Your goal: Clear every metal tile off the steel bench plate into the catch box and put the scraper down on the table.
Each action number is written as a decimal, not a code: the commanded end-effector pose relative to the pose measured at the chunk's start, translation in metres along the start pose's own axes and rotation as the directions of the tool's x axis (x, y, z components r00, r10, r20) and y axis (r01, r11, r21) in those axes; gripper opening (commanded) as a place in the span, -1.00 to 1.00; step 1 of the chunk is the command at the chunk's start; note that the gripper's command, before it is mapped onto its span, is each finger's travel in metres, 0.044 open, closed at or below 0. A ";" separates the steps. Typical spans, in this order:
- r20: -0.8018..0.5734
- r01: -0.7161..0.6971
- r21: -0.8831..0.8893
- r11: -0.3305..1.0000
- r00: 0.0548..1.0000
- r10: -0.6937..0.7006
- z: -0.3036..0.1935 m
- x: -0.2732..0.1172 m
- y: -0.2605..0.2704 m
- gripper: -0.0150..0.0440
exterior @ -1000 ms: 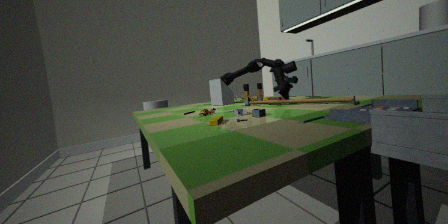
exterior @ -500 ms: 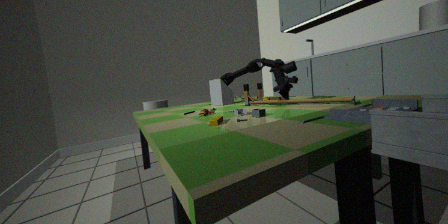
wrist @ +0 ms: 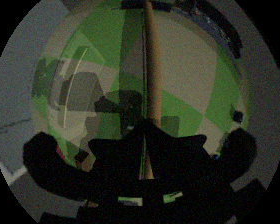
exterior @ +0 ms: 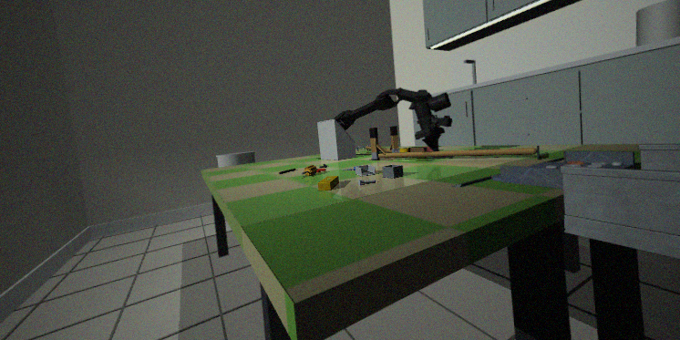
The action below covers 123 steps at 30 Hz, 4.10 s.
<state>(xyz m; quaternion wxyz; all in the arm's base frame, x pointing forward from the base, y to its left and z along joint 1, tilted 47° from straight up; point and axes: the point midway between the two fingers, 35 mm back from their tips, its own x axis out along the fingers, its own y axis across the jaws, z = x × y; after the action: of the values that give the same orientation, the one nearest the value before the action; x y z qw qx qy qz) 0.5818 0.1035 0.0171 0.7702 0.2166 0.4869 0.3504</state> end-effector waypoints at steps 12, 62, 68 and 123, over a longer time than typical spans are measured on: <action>-0.017 -0.002 0.008 1.000 1.000 0.002 -0.006 0.008 -0.003 -0.49; -0.040 0.027 0.125 0.992 0.999 -0.023 -0.019 -0.157 0.042 -0.49; -0.041 0.029 0.125 0.992 0.999 -0.024 -0.019 -0.148 0.041 -0.49; -0.037 0.022 0.126 0.992 0.999 -0.018 -0.053 -0.012 0.044 -0.49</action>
<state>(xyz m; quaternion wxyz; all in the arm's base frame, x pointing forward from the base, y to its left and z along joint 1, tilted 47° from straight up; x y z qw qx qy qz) 0.5184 0.1164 0.0362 0.7508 0.2536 0.5214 0.3164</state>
